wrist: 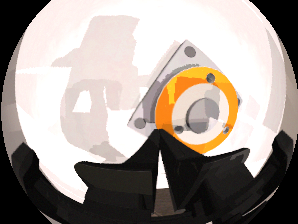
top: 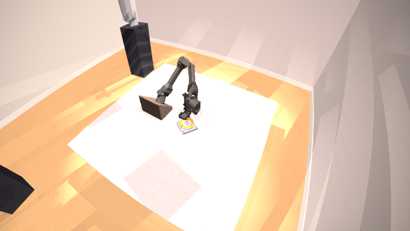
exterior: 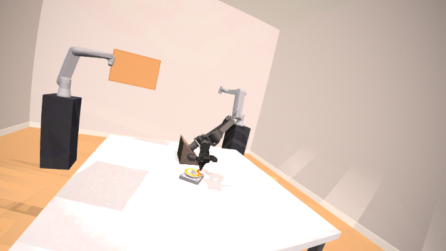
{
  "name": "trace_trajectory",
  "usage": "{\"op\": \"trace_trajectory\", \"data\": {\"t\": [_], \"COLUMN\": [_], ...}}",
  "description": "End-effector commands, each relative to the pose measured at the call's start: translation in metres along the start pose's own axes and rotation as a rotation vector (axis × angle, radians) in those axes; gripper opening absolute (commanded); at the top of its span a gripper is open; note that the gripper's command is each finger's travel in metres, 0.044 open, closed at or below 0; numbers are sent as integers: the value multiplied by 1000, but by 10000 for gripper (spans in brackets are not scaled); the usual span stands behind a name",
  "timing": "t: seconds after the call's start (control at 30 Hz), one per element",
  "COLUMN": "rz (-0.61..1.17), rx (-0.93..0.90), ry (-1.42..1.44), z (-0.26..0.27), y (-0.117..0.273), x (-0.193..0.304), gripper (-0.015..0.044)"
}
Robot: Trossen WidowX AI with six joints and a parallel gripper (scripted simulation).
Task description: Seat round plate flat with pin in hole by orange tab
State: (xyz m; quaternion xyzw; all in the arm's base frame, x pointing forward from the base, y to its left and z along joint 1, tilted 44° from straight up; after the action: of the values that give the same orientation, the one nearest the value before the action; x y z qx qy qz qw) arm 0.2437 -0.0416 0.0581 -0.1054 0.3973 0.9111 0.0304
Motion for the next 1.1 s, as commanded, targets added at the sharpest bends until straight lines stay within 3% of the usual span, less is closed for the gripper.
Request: {"op": "trace_trajectory", "data": {"t": [0.0,1.07], "rz": [24,24], "rx": [5,5], "ry": [-10,-10], "z": [0,-1], "y": [-2,-2], "x": [6,10], "gripper": [0,0]}}
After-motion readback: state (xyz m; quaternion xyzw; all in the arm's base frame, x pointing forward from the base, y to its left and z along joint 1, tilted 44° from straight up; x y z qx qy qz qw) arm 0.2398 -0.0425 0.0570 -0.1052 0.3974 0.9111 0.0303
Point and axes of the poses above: the point midway between the two fingers, 35 mm back from their tips, its own y axis back along the fingers, its own z axis across the jaws, x = y × z, the point moved 7 cm from there along y, back along the fingers, and after that the axes turned 13 degrees about y, right-handed, at the moved point
